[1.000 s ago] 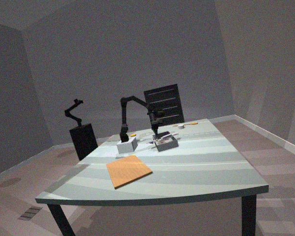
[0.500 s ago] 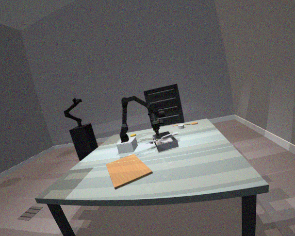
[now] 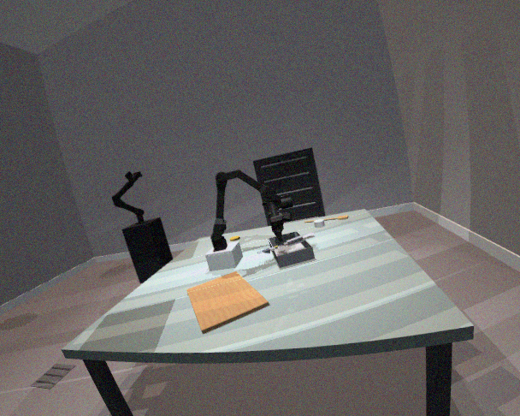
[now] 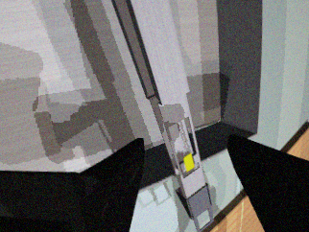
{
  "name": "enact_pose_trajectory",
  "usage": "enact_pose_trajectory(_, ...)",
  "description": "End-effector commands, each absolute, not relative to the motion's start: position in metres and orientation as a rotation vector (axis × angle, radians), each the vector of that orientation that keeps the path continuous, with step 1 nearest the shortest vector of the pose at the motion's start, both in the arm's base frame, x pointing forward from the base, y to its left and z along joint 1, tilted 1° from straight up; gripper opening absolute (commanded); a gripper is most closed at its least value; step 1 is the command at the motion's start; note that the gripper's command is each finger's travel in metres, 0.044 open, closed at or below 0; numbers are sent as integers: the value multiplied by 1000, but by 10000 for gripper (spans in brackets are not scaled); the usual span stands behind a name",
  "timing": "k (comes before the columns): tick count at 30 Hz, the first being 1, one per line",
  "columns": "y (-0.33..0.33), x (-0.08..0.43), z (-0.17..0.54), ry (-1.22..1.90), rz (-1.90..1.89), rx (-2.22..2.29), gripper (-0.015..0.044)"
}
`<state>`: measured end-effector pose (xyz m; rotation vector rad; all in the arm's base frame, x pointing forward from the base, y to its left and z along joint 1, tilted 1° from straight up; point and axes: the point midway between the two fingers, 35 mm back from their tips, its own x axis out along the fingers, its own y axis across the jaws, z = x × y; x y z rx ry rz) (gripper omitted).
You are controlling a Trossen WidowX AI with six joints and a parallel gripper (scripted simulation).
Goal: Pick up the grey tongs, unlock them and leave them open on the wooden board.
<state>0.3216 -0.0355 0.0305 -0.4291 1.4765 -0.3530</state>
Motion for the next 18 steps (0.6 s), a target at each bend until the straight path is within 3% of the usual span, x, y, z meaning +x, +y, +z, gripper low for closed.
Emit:
enact_pose_trajectory(1,-40,319,19,1495,-350,-442,260)
enact_pose_trajectory(18,-54,320,-6,1495,-351,-443,260)
